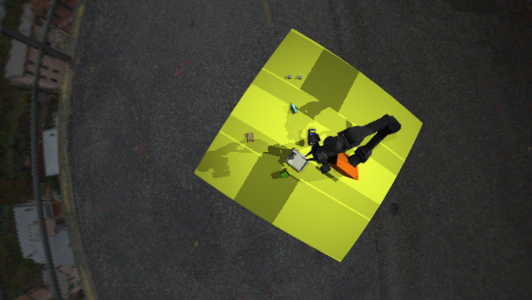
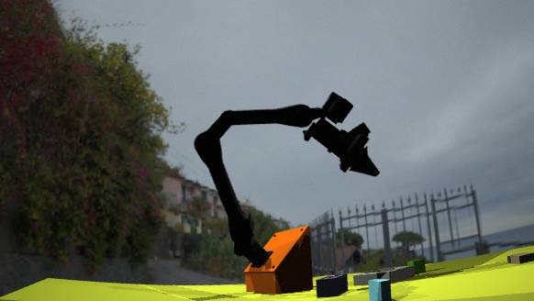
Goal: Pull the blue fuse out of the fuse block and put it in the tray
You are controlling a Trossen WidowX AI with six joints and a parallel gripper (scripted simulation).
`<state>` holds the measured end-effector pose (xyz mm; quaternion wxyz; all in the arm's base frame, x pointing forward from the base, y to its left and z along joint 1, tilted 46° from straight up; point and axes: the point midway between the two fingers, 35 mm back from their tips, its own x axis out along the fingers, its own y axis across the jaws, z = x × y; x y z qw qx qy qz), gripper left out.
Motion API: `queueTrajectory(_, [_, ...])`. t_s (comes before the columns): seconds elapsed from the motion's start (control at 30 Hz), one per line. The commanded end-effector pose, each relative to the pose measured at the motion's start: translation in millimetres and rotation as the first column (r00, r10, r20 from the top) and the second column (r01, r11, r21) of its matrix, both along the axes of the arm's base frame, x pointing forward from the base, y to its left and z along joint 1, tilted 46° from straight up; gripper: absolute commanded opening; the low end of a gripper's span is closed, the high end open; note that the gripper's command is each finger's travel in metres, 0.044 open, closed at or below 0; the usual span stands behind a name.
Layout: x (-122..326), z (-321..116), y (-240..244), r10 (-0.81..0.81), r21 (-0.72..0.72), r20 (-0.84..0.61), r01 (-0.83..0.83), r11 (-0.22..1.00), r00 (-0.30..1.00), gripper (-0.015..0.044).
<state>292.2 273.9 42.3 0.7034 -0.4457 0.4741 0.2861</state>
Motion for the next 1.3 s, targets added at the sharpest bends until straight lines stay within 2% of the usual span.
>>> queueTrajectory(0.0, [21.1,-13.8,-64.3,-0.171,-0.156,0.001,0.17,0.973,0.985,0.007])
queueTrajectory(0.23, [33.7,-24.8,-181.8,-0.429,-0.432,0.039,0.403,0.807,0.902,0.007])
queueTrajectory(0.37, [28.0,-24.0,-241.9,-0.533,-0.567,0.069,0.472,0.675,0.844,0.007])
queueTrajectory(0.43, [19.0,-20.4,-253.9,-0.545,-0.586,0.073,0.478,0.654,0.835,0.007])
queueTrajectory(1.27, [19.4,-33.1,-268.1,-0.547,-0.589,0.075,0.48,0.65,0.834,0.007])
